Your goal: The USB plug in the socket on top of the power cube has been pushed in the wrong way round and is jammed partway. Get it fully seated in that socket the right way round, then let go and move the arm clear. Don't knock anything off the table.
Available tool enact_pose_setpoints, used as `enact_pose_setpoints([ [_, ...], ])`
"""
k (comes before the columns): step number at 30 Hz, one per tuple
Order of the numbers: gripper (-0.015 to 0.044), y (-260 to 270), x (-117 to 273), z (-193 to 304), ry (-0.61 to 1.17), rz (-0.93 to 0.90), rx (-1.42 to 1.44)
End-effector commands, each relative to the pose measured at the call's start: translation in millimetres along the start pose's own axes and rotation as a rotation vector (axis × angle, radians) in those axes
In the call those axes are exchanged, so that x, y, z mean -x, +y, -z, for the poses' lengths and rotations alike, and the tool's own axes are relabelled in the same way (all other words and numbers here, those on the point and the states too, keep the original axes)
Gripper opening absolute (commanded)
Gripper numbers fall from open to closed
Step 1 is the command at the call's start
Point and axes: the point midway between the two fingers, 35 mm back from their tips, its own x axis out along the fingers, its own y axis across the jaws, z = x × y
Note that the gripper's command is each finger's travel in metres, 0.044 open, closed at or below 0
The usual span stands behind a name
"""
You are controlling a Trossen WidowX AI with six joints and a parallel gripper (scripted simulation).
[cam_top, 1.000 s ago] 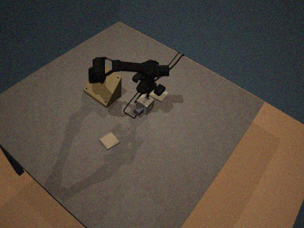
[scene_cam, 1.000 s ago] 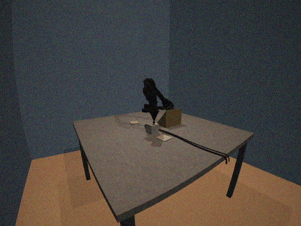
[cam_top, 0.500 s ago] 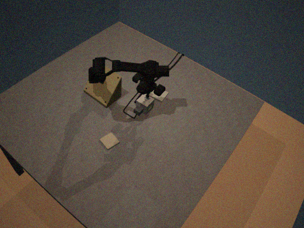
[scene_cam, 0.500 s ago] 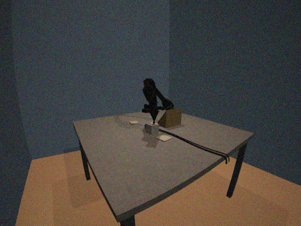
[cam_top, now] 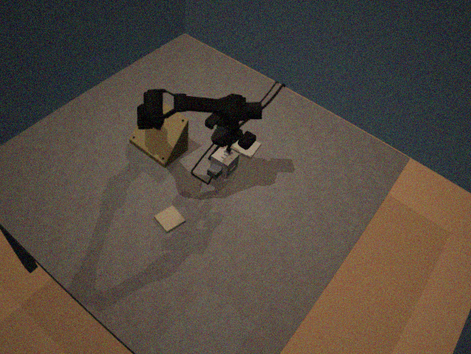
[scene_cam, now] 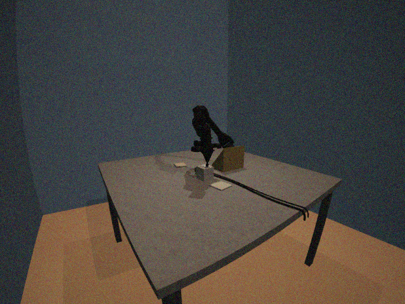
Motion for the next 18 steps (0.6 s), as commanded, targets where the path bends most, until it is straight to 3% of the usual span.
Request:
enact_pose_setpoints([
  [1,0.0,0.2,-1.0,-0.4,-0.003,-0.002,0.005],
  [18,0.0,0.2,-3.0,-0.6,-0.003,-0.002,0.005],
])
